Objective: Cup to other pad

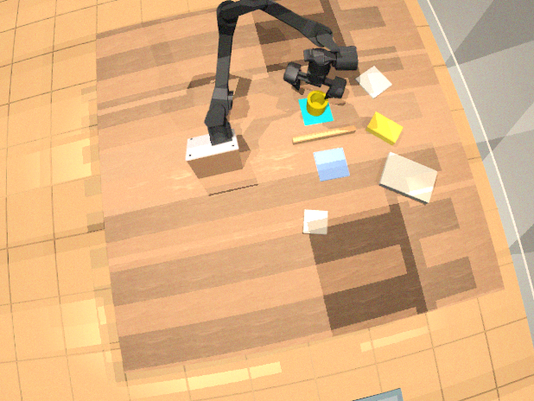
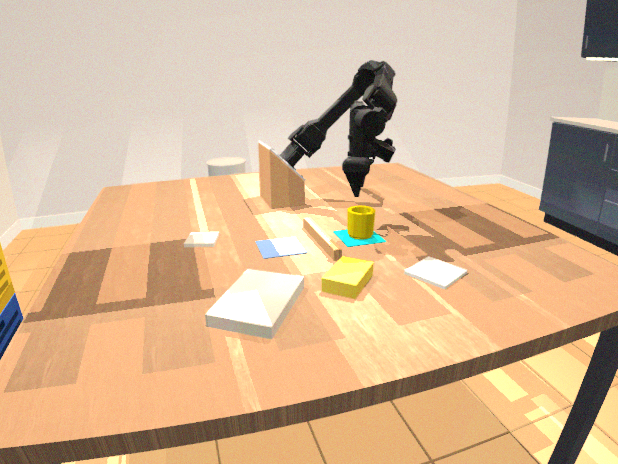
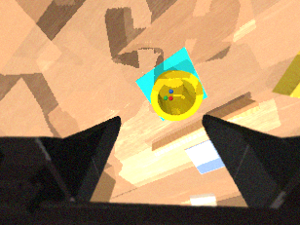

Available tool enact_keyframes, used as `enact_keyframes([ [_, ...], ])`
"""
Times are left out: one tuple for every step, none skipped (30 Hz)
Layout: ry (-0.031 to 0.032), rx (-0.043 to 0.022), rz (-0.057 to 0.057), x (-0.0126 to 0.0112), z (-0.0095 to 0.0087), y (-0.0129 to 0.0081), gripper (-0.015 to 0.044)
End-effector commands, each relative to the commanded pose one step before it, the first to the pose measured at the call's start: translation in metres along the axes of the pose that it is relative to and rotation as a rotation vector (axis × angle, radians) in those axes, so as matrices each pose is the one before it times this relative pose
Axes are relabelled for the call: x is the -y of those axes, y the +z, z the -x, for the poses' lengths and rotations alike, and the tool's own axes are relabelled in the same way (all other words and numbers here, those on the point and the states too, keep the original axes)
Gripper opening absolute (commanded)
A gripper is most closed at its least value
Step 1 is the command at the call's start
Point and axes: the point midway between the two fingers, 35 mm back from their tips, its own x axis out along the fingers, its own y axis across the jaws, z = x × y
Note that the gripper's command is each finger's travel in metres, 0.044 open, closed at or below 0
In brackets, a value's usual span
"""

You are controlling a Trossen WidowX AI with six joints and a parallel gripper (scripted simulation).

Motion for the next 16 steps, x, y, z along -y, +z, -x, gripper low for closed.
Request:
enact_keyframes([
  [-0.00781, -0.00213, 0.0105, 0.0008, 0.01815, 0.00051, 0.044],
  [0.00001, 0.00027, 0.0005, 0.00004, 0.00408, -0.00016, 0.044],
  [0.00005, 0.00033, 0.0005, 0.00005, 0.00409, -0.00017, 0.044],
  [0.00009, 0.0004, 0.0005, 0.00004, 0.00409, -0.00019, 0.044],
  [0.00013, 0.00046, 0.0005, -0.00002, 0.00409, -0.00019, 0.044],
  [0.00013, 0.00042, 0.0004, -0.00006, 0.00327, -0.00016, 0.044],
  [0.00009, 0.00028, 0.0003, -0.00006, 0.00198, -0.0001, 0.044],
  [0.00003, 0.0001, 0.0001, -0.00002, 0.00066, -0.00003, 0.044],
  [-0.00002, 0.0, 0.0, 0.00035, 0.0, -0.00002, 0.044],
  [-0.00001, 0.0, 0.0, 0.00033, 0.0, -0.00001, 0.044],
  [-0.00116, 0.00613, -0.0082, 0.00021, -0.00353, -0.00018, 0.044],
  [0.0, 0.0, 0.0, 0.0, 0.0, 0.0, 0.044],
  [0.0, 0.0, 0.0, 0.0, 0.0, 0.0, 0.044],
  [0.0, 0.0, 0.0, 0.0, 0.0, 0.0, 0.044],
  [0.0, 0.0, 0.0, 0.0, 0.0, 0.0, 0.044],
  [0.0, 0.0, 0.0, 0.0, 0.0, 0.0, 0.044],
])
